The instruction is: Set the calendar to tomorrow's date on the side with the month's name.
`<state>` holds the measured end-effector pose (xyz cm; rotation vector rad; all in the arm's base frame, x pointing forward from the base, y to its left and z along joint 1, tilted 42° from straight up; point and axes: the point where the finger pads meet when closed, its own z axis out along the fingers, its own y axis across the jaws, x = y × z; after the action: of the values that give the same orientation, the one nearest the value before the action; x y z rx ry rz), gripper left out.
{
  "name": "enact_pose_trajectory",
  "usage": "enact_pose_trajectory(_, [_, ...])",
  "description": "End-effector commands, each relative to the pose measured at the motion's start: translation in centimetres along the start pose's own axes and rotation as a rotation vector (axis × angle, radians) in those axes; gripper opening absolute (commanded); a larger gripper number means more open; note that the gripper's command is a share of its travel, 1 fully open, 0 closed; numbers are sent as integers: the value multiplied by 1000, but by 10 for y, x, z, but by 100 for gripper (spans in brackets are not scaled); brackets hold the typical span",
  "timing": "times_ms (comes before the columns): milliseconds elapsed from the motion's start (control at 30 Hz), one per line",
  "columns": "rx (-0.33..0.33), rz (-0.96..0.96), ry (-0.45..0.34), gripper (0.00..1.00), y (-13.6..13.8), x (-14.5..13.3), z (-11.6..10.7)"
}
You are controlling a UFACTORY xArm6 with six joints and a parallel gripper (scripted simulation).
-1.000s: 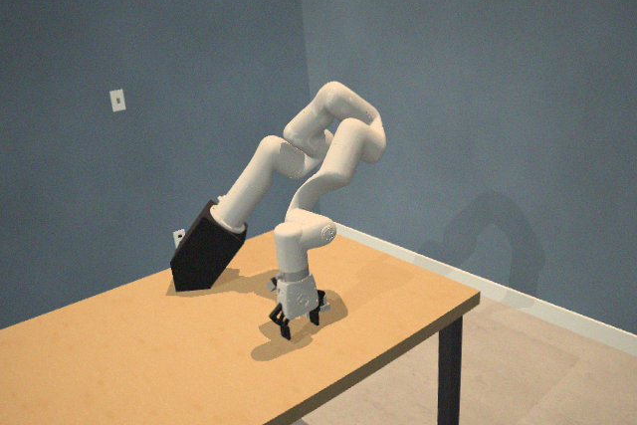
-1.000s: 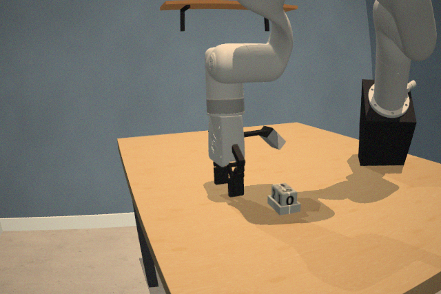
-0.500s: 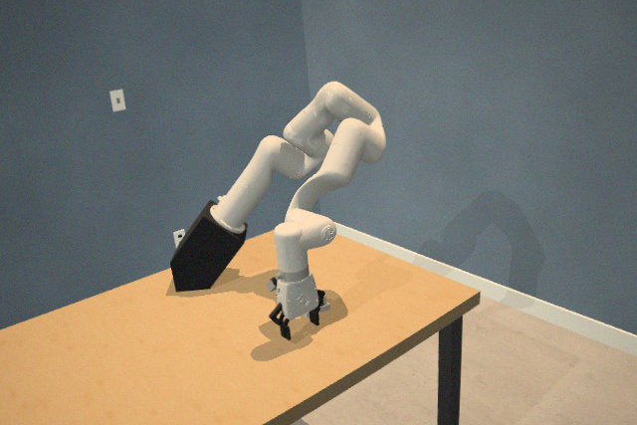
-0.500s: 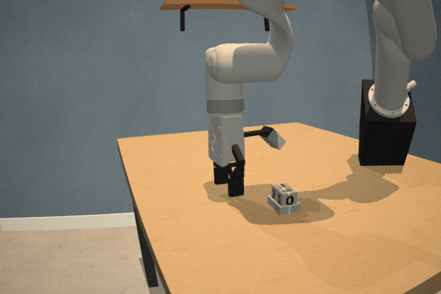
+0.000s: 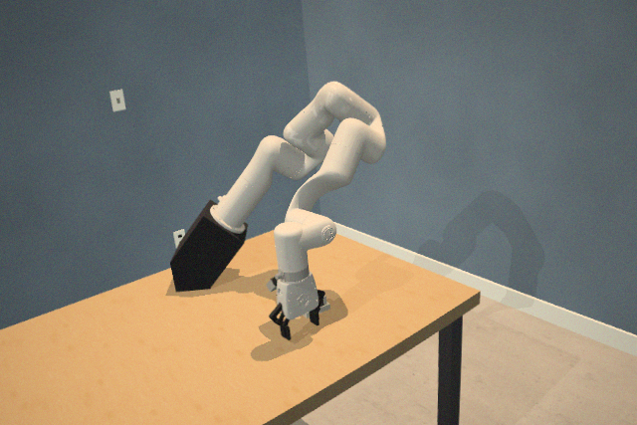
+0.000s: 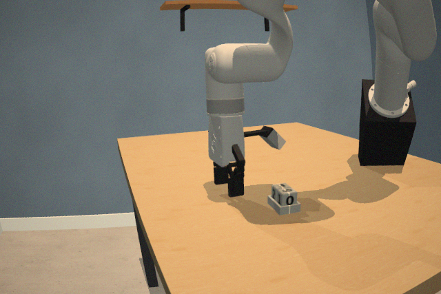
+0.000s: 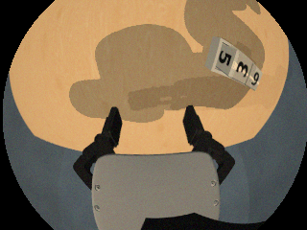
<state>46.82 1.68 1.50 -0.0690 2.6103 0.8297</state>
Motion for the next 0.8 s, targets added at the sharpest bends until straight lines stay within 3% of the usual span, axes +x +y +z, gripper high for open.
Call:
enact_pose_trajectory(0, [1, -1, -2, 100, 0, -1, -1])
enact_pose_trajectory(433, [1, -1, -2, 100, 0, -1, -3])
enact_pose_trajectory(767, [1, -1, -2, 100, 0, -1, -40])
